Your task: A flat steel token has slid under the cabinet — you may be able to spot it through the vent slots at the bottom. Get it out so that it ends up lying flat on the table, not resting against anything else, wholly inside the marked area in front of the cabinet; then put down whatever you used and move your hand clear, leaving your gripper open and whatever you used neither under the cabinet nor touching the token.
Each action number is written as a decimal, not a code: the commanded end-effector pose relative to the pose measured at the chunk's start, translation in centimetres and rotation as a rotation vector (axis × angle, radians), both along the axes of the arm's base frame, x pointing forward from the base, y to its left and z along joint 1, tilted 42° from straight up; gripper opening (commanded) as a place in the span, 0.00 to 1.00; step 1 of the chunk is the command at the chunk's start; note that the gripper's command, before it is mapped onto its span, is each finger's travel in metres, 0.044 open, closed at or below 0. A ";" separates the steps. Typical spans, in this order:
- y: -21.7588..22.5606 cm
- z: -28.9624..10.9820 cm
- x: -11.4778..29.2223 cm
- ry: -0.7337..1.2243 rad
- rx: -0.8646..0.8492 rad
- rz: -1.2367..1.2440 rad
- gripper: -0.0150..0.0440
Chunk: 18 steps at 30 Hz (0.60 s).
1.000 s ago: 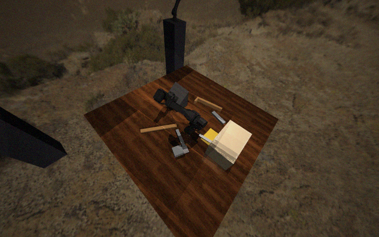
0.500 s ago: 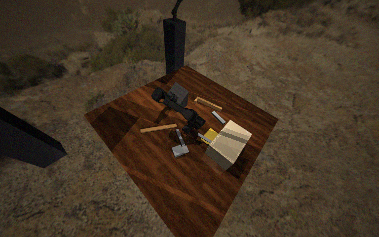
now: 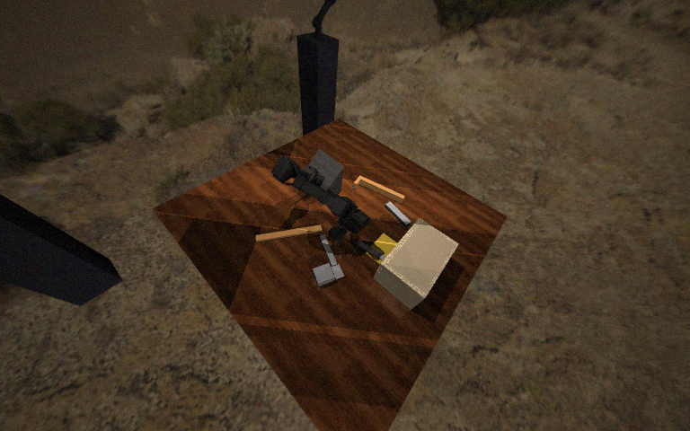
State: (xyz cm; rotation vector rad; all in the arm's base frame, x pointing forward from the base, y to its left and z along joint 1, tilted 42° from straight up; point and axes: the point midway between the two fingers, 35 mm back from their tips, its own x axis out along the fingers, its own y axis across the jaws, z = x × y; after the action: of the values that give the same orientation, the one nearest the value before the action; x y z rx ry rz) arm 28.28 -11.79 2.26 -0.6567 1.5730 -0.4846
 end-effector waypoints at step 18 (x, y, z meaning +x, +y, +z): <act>-0.3 0.3 -2.9 0.010 -0.001 0.001 0.25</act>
State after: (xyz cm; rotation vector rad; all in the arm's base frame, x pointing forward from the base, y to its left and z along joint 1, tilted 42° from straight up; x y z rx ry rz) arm 26.17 -12.06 2.59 -0.6571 1.5739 -0.4846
